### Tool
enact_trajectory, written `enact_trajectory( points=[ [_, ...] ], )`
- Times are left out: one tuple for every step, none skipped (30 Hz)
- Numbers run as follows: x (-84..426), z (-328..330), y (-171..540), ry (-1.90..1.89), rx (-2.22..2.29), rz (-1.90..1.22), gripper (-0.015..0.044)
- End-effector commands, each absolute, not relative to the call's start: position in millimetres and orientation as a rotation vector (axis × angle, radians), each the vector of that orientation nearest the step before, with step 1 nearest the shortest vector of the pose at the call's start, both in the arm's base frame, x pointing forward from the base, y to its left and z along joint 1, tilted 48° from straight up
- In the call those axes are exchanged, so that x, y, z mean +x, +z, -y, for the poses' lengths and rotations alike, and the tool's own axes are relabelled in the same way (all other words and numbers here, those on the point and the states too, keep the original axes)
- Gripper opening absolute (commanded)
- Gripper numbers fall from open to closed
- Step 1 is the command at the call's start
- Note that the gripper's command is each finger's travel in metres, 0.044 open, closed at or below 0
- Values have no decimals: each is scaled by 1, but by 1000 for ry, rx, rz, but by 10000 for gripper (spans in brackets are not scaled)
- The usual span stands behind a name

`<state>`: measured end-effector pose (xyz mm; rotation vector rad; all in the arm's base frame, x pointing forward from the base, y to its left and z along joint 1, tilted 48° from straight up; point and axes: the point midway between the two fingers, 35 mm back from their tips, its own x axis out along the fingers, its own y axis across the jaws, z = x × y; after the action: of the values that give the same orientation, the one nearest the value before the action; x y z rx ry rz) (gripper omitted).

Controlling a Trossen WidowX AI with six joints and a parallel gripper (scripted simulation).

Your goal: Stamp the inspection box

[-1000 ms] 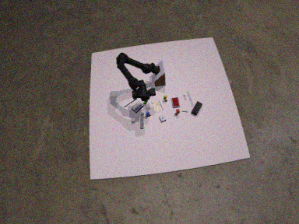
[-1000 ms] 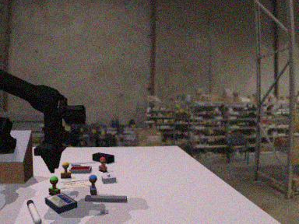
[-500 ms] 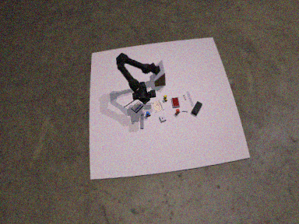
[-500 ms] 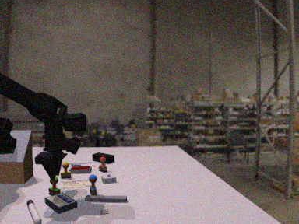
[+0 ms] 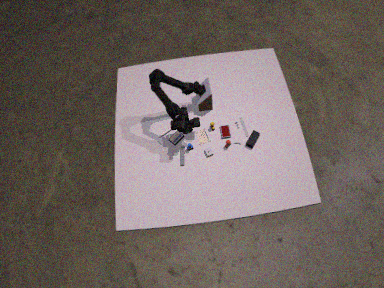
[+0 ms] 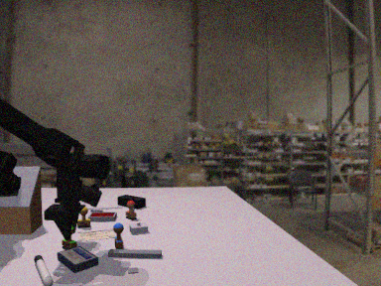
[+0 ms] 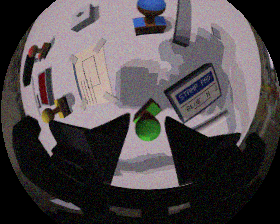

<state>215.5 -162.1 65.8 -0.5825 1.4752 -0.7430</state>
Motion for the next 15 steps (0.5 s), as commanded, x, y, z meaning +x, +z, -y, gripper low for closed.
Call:
enact_trajectory(
  points=[
    [213,167,60,-738,-585,-1481,218],
    [213,168,59,-738,-586,-1481,218],
    [212,169,58,-739,-587,-1481,218],
    [212,170,57,-740,-587,-1481,218],
    [212,171,57,-740,-588,-1481,218],
    [211,172,56,-740,-588,-1481,218],
    [211,172,56,-740,-588,-1481,218],
    [211,172,56,-740,-588,-1481,218],
    [211,172,56,-740,-588,-1481,218],
    [211,172,56,-740,-588,-1481,218],
    [212,172,59,-747,-587,-1477,211],
    [212,172,59,-747,-587,-1477,205],
    [212,172,59,-747,-587,-1477,198],
    [212,172,59,-747,-587,-1477,191],
    [212,172,59,-747,-587,-1477,185]
  ],
)
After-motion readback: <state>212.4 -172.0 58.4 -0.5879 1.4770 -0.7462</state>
